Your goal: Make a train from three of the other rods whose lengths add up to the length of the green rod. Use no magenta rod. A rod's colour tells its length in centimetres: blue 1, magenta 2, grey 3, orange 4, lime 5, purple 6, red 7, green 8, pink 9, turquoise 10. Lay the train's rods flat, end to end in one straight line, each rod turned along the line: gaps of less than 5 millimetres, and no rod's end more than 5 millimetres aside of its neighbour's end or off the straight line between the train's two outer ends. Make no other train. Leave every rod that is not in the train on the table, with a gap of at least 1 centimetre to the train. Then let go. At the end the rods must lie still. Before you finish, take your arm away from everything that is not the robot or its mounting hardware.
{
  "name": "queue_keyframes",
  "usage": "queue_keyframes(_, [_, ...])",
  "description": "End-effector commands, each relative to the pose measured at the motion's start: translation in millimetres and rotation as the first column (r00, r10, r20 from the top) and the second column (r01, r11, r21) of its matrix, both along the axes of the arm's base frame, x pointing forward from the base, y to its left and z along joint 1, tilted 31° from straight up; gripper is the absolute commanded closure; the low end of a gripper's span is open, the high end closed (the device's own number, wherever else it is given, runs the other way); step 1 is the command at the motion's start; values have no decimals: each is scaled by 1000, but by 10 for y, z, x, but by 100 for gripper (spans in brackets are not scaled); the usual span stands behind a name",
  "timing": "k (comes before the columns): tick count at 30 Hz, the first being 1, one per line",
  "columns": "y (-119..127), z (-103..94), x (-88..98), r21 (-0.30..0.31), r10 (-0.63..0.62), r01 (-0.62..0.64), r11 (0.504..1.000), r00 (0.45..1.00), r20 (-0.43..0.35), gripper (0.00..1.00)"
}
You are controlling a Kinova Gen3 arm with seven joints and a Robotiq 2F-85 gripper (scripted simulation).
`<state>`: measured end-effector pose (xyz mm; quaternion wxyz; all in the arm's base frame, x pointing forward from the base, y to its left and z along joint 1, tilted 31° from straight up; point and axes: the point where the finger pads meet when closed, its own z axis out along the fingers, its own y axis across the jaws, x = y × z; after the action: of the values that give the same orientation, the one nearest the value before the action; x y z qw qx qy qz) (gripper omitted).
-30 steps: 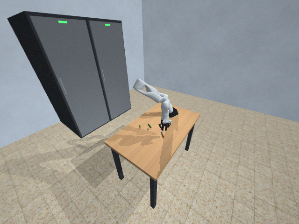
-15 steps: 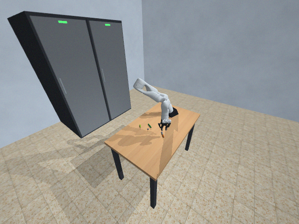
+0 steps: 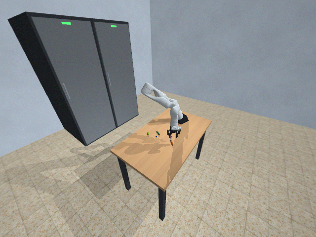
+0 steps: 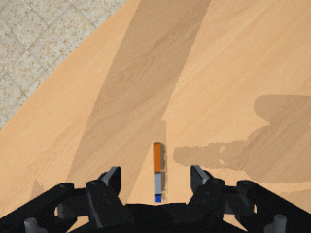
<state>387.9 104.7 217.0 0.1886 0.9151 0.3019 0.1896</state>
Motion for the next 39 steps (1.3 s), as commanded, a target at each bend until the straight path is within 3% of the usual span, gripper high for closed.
queue_keyframes(1, [-3, 21, 2, -4, 1, -1, 1000, 1000, 0, 0])
queue_keyframes(32, [-2, 22, 1, -4, 1, -1, 1000, 1000, 0, 0])
queue_keyframes(39, [18, 95, -37, -4, 1, -1, 1000, 1000, 0, 0])
